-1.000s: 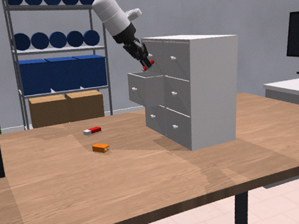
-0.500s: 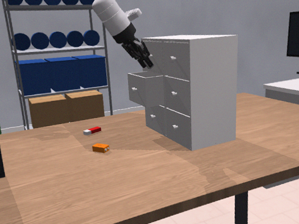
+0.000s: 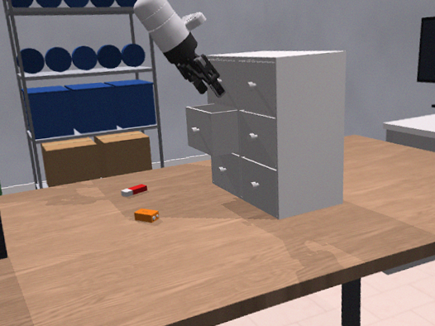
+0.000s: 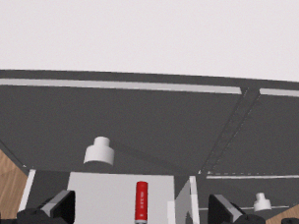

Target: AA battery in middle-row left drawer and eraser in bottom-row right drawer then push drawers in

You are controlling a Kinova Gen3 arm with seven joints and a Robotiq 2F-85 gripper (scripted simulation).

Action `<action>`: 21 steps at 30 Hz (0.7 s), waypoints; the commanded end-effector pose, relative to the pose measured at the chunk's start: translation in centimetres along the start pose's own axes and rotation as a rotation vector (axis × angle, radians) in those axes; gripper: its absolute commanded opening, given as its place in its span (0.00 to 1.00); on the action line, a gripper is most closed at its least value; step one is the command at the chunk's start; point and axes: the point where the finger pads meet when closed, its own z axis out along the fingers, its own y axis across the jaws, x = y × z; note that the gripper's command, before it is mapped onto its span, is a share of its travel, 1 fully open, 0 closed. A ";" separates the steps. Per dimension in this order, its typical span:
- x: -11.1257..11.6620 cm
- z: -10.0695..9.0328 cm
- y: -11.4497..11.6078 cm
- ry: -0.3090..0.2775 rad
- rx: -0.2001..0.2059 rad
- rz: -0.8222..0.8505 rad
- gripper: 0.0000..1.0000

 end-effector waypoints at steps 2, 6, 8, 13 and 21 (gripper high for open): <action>0.0 -0.1 0.0 0.002 0.001 -0.001 1.00; -0.5 -0.5 0.0 0.002 0.001 -0.001 1.00; -1.0 -0.9 0.0 0.002 0.001 -0.001 1.00; -2.6 -2.2 0.0 0.002 0.001 -0.001 1.00; -5.1 -4.2 0.0 0.002 0.001 -0.001 1.00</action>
